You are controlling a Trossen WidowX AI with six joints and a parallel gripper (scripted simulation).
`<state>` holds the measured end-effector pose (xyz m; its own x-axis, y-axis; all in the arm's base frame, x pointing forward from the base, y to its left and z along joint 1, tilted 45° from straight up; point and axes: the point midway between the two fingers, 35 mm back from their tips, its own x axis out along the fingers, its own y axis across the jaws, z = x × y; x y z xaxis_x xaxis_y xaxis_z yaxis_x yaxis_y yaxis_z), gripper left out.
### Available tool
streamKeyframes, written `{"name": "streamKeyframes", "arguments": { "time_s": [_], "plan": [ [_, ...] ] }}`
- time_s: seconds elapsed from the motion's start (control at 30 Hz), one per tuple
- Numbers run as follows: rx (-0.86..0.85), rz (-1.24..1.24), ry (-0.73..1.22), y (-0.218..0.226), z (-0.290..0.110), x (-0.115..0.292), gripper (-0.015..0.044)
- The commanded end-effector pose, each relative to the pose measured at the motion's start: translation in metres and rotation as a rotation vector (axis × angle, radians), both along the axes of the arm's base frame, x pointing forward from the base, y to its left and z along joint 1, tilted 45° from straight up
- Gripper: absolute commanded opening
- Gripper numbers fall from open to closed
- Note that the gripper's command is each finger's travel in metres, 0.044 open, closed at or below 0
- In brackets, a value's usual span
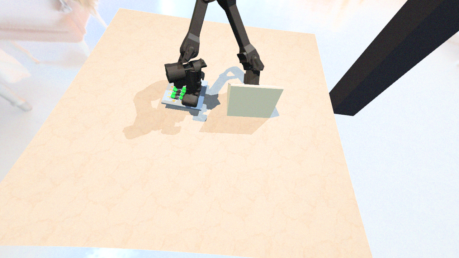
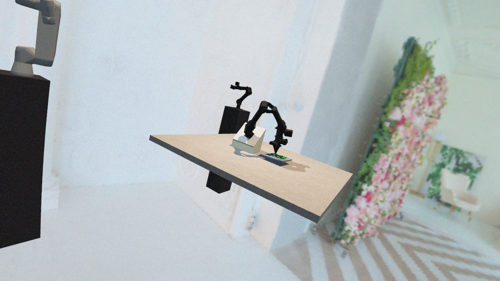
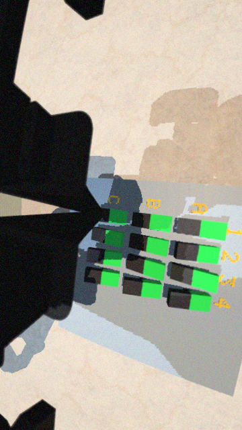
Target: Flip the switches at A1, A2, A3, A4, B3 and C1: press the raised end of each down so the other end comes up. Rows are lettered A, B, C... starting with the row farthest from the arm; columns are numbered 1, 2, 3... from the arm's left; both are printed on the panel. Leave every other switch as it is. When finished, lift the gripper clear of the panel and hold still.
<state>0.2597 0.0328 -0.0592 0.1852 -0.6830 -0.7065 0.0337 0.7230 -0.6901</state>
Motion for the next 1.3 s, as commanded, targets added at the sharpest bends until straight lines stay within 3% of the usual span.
{"name": "streamKeyframes", "arguments": {
  "time_s": [0.0,1.27],
  "plan": [
    [-0.005,0.004,-0.001,-0.0008,0.0001,0.0005,0.0000],
    [-0.005,0.004,-0.001,-0.0044,-0.0035,0.0013,0.0000]
  ]
}}
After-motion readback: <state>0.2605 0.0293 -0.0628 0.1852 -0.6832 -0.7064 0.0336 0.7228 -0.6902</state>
